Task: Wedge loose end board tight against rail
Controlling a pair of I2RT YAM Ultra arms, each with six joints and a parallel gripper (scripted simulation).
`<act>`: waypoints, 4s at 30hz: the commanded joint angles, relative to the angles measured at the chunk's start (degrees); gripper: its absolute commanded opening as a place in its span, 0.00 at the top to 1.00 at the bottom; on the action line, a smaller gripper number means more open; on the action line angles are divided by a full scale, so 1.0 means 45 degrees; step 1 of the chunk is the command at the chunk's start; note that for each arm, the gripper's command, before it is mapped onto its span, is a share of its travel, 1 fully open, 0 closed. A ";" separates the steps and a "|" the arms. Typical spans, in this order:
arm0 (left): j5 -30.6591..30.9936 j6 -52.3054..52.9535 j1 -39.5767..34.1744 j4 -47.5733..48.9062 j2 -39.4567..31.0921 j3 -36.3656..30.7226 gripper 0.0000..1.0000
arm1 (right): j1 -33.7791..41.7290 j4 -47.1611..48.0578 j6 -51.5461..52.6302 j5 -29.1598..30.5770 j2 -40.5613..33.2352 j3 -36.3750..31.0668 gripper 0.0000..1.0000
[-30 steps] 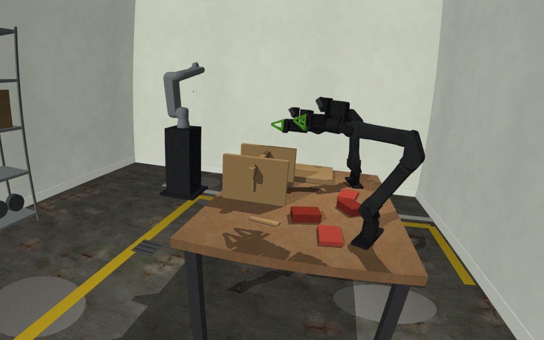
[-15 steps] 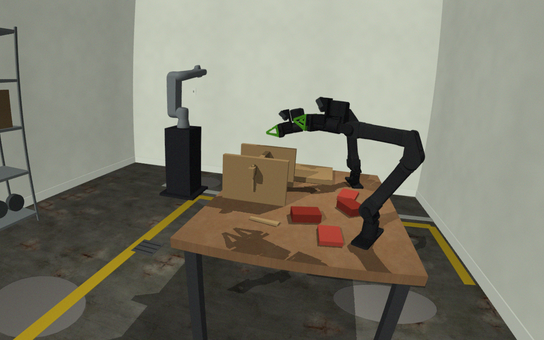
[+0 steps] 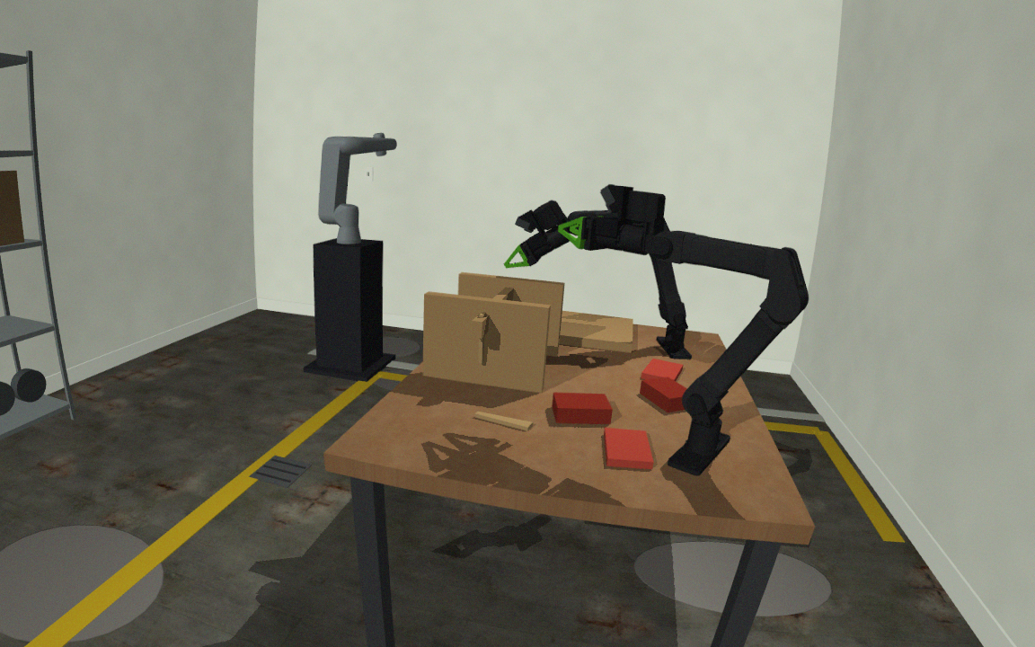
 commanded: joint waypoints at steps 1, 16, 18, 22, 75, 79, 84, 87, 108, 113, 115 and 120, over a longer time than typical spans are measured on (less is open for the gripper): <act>-0.0060 -0.0022 -0.0119 0.0302 0.0142 0.0598 0.54 | -0.0146 -0.1637 0.0453 -0.0256 0.0208 0.0780 1.00; -0.0060 -0.0022 -0.0119 0.0302 0.0142 0.0598 0.54 | -0.0347 -0.5812 0.1472 -0.0857 0.1418 0.3521 1.00; -0.0060 -0.0022 -0.0119 0.0302 0.0142 0.0598 0.54 | -0.0353 -0.5932 0.1500 -0.0865 0.1467 0.3669 1.00; -0.0060 -0.0022 -0.0119 0.0302 0.0142 0.0598 0.54 | -0.0111 -0.5932 0.1448 -0.0661 0.1536 0.3959 1.00; -0.0060 -0.0022 -0.0119 0.0302 0.0142 0.0598 0.54 | -0.0358 -0.3982 0.1397 -0.0628 0.0800 0.1306 1.00; -0.0060 -0.0022 -0.0119 0.0302 0.0142 0.0598 0.54 | -0.0366 -0.3899 0.1420 -0.0632 0.0977 0.1188 1.00; -0.0060 -0.0022 -0.0119 0.0302 0.0142 0.0598 0.54 | -0.0339 -0.4451 0.1407 -0.0884 0.1349 0.0988 1.00; -0.0060 -0.0022 -0.0119 0.0302 0.0142 0.0598 0.54 | -0.0342 -0.4660 0.1415 -0.0918 0.1402 0.0944 1.00; -0.0060 -0.0022 -0.0119 0.0302 0.0142 0.0598 0.54 | -0.0351 -0.6229 0.1341 -0.1232 0.1470 0.0570 1.00; -0.0060 -0.0022 -0.0119 0.0302 0.0142 0.0598 0.54 | -0.0346 -0.6239 0.1352 -0.1230 0.1441 0.0545 1.00; -0.0060 -0.0022 -0.0119 0.0302 0.0142 0.0598 0.54 | -0.0346 -0.6239 0.1352 -0.1230 0.1441 0.0545 1.00; -0.0060 -0.0022 -0.0119 0.0302 0.0142 0.0598 0.54 | -0.0346 -0.6239 0.1352 -0.1230 0.1441 0.0545 1.00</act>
